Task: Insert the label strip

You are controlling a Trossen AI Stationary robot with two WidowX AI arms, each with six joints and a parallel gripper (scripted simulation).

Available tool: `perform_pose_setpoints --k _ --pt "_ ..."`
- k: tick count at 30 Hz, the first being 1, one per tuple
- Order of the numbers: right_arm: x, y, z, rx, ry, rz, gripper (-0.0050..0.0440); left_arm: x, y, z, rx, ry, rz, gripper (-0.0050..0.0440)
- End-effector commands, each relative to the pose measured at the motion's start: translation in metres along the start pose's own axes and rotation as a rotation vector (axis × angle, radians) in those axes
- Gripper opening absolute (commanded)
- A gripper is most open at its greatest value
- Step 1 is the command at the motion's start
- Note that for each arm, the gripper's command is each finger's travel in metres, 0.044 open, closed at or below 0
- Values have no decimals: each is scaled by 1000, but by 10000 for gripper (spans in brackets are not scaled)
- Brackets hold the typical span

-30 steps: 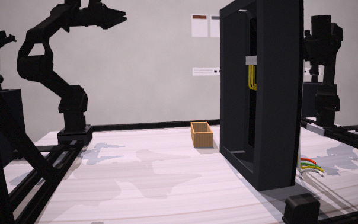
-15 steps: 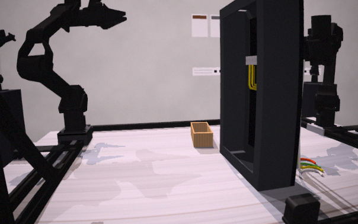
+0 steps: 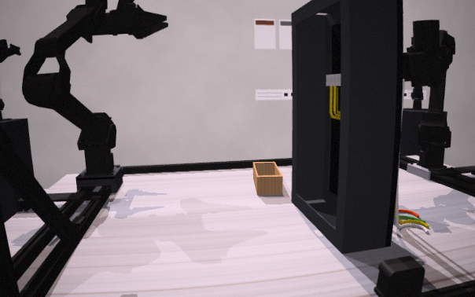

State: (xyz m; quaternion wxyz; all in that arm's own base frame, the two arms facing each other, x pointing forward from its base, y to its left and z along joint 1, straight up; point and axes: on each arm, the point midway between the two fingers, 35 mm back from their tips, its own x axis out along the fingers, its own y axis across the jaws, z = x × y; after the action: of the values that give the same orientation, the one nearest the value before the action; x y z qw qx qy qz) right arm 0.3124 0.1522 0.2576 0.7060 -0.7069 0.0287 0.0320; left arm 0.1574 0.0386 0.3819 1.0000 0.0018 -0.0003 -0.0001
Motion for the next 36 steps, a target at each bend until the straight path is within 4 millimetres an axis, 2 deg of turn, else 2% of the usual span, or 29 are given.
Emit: perform_pose_setpoints --k 1,33,36 --pt "-1 -7 0 13 -1 -15 375 0 1 1 2 0 0 440" --pt "-1 -7 0 13 -1 -15 375 0 1 1 2 0 0 440" --pt "-5 -6 0 14 0 -13 303 0 1 1 2 0 0 440"
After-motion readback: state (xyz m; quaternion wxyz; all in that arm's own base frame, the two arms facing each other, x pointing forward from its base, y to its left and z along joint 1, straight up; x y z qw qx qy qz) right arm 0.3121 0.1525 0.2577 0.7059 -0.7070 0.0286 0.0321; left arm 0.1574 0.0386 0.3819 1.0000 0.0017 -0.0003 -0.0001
